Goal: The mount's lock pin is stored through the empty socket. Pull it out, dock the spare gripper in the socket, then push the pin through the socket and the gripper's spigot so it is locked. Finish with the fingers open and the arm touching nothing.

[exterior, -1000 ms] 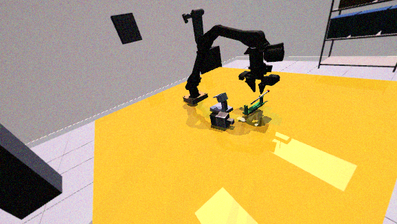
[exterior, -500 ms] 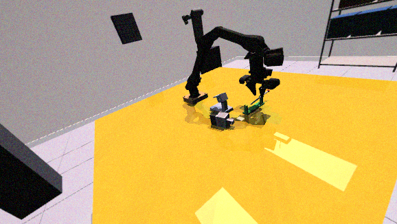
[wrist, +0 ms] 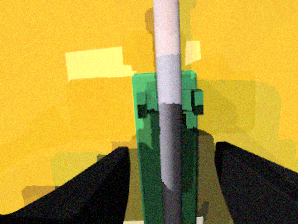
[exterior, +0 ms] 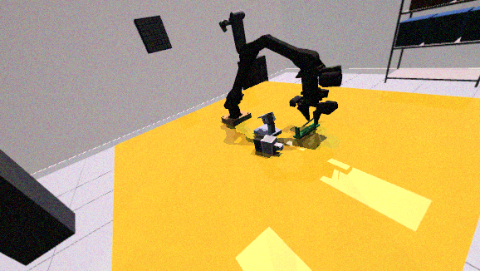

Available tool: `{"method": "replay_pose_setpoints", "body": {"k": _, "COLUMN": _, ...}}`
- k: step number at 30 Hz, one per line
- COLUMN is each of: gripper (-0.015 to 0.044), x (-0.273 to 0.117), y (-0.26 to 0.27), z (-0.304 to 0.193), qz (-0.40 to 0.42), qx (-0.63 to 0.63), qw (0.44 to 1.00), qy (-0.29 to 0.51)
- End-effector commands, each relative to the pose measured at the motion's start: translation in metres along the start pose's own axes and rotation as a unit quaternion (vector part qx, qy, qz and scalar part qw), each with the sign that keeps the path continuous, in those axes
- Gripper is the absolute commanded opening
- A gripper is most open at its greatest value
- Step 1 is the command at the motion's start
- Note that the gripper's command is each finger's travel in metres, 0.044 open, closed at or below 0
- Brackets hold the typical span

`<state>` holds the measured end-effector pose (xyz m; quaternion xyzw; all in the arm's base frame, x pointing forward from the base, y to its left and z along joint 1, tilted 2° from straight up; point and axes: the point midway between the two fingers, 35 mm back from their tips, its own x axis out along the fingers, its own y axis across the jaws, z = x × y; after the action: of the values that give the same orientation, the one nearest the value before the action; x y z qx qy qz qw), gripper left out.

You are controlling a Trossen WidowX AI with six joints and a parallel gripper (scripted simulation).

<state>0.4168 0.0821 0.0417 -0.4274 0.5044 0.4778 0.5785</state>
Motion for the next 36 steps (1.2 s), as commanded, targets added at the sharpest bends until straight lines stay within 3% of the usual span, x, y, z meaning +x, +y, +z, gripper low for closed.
{"method": "replay_pose_setpoints", "body": {"k": 1, "gripper": 0.018, "x": 0.007, "y": 0.001, "z": -0.001, "qz": 0.0, "qx": 0.0, "qw": 1.0, "qy": 0.001}}
{"method": "replay_pose_setpoints", "body": {"k": 7, "gripper": 0.018, "x": 0.011, "y": 0.001, "z": -0.002, "qz": 0.0, "qx": 0.0, "qw": 1.0, "qy": 0.001}}
{"method": "replay_pose_setpoints", "body": {"k": 13, "gripper": 0.0023, "x": 0.011, "y": 0.001, "z": -0.002, "qz": 0.0, "qx": 0.0, "qw": 1.0, "qy": 0.001}}
{"method": "replay_pose_setpoints", "body": {"k": 16, "gripper": 0.0003, "x": 0.011, "y": 0.001, "z": -0.002, "qz": 0.0, "qx": 0.0, "qw": 1.0, "qy": 0.001}}
{"method": "replay_pose_setpoints", "body": {"k": 36, "gripper": 0.0, "x": -0.011, "y": 0.005, "z": -0.001, "qz": 0.011, "qx": 0.001, "qw": 1.0, "qy": 0.004}}
